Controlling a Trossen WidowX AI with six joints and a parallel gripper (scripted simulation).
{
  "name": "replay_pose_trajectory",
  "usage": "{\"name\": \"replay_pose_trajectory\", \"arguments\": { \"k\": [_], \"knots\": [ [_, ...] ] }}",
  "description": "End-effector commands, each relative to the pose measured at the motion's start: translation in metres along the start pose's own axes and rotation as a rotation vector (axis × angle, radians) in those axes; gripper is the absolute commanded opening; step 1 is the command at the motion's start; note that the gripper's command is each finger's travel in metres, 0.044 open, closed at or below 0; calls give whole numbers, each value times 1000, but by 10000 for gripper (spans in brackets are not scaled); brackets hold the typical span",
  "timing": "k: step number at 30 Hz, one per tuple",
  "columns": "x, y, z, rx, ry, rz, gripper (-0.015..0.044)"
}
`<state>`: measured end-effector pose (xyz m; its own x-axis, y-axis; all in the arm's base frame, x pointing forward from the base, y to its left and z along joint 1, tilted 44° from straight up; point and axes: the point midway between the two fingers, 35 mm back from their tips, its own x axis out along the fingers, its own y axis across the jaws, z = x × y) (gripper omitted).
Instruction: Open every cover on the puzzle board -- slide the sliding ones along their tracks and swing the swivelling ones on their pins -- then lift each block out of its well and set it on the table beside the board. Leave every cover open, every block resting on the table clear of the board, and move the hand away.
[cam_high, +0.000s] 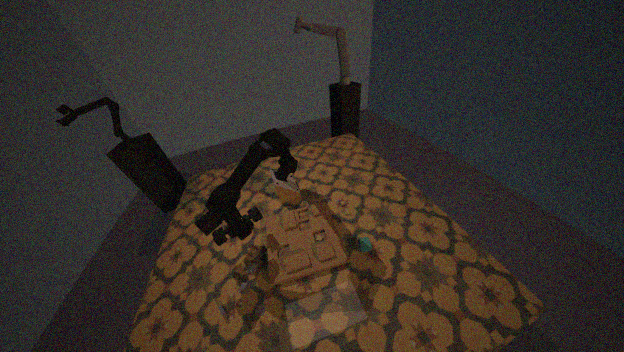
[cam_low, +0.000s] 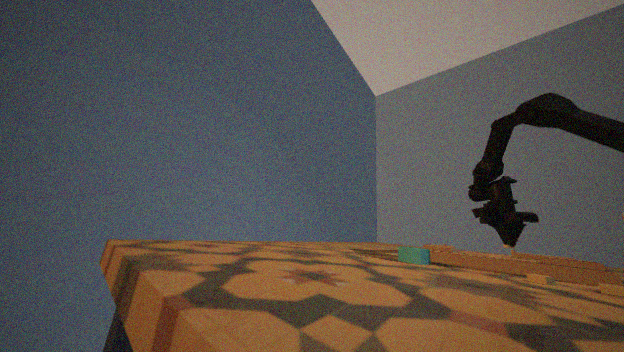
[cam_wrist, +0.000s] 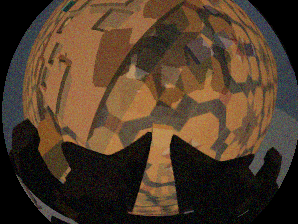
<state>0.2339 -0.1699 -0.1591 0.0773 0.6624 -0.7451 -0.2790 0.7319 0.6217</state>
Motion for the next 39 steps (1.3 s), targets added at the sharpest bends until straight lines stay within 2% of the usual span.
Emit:
{"name": "replay_pose_trajectory", "arguments": {
  "k": [1,28,39],
  "knots": [
    [9,3,-2,7,0,11,80],
    [44,8,-4,6,-1,14,80],
    [42,5,-2,0,0,7,369]
  ]
}}
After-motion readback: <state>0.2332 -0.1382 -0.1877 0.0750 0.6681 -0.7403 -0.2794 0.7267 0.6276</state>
